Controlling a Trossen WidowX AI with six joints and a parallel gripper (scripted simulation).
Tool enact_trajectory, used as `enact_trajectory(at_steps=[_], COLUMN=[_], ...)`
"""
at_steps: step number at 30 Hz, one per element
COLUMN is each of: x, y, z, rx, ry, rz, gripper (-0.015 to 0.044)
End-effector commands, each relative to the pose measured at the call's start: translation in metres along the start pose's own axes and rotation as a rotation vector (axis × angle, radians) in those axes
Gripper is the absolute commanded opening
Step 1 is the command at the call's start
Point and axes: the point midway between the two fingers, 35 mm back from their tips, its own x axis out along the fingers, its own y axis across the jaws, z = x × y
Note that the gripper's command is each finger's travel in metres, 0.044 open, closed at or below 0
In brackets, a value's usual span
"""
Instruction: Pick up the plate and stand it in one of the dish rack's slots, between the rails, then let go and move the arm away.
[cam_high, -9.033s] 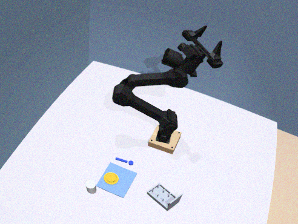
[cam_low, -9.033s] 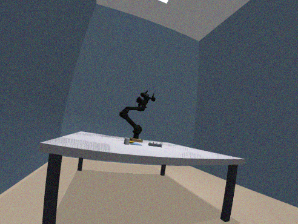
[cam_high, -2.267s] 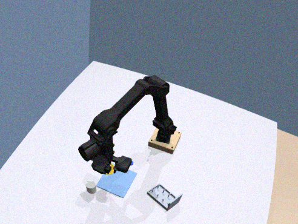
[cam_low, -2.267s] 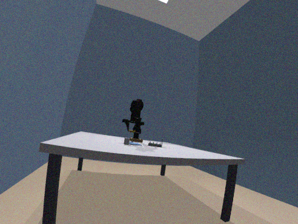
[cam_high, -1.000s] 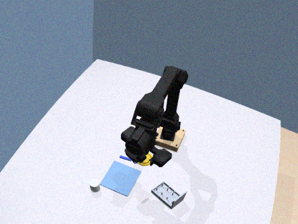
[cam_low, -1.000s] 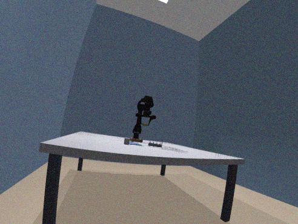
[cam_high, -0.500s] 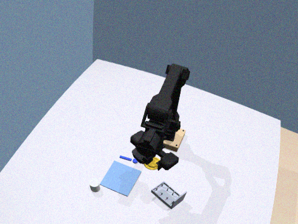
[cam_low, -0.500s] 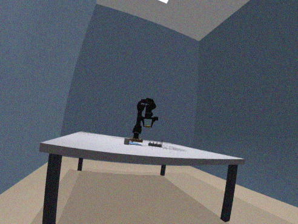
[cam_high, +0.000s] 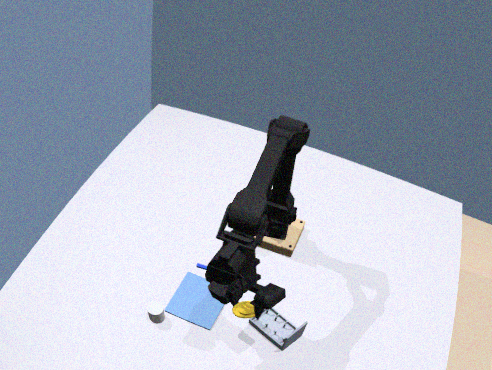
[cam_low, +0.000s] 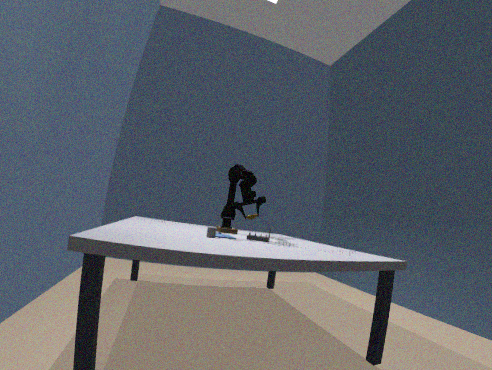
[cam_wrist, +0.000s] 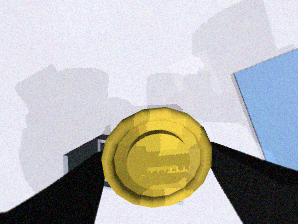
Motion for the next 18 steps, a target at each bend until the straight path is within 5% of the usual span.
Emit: enact_trajectory(at_steps=[1, 18], x=[0.019, 0.060], y=[0.001, 0.004], z=[0.009, 0.038], rx=[-0.030, -0.173], ry=[-0.025, -0.193], rz=[0.074, 0.350], gripper=[0.0000, 0.0000])
